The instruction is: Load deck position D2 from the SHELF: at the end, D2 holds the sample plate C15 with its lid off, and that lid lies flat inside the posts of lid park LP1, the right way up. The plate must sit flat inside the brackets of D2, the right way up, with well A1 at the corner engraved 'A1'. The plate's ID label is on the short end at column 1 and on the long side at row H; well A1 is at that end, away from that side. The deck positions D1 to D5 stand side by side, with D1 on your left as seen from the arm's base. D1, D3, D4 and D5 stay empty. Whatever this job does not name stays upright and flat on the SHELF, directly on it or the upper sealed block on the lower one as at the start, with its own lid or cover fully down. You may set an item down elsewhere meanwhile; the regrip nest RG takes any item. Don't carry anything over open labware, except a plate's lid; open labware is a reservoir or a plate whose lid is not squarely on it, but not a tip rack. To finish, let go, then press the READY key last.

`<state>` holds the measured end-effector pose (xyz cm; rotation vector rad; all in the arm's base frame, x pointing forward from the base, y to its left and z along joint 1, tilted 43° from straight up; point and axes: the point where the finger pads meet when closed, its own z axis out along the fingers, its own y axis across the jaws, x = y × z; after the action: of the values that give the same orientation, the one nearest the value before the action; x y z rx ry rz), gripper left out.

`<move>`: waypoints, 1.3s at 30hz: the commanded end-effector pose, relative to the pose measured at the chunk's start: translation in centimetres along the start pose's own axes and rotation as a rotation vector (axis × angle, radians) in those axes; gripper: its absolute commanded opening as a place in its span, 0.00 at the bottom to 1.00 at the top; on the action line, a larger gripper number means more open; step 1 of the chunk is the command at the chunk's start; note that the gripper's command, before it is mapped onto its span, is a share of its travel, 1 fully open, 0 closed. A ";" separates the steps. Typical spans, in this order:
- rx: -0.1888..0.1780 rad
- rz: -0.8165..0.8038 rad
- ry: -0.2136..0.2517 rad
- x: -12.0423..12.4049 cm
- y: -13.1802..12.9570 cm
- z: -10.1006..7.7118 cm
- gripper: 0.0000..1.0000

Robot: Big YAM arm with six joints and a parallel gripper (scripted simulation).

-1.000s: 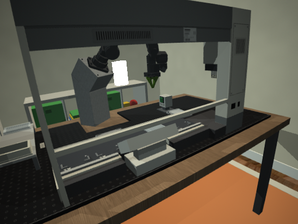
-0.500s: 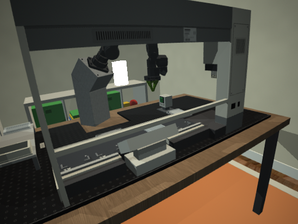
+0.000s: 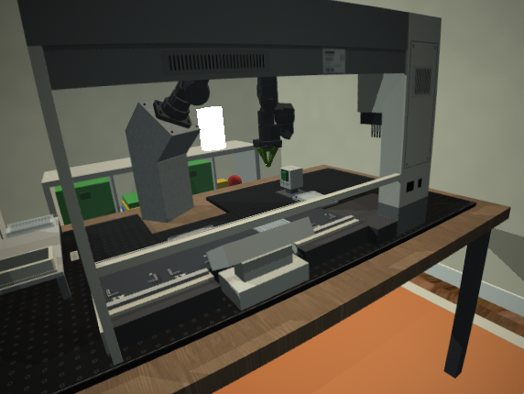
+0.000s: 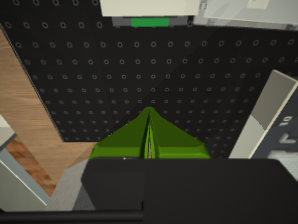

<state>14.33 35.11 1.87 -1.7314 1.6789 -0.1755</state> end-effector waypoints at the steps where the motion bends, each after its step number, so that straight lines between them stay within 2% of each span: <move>1: 0.009 -0.001 -0.022 -1.0 -0.5 0.6 0.00; 5: 0.005 -0.010 -0.028 -1.2 -0.1 0.8 0.00; 19: 0.008 -0.003 -0.018 -0.8 -0.5 3.3 0.00; 38: 0.009 -0.004 -0.018 -0.7 -0.5 5.8 0.00; 39: 0.013 -0.007 -0.057 -2.1 -0.4 4.8 0.00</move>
<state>17.41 37.26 -2.31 -1.7345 1.6784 -0.1786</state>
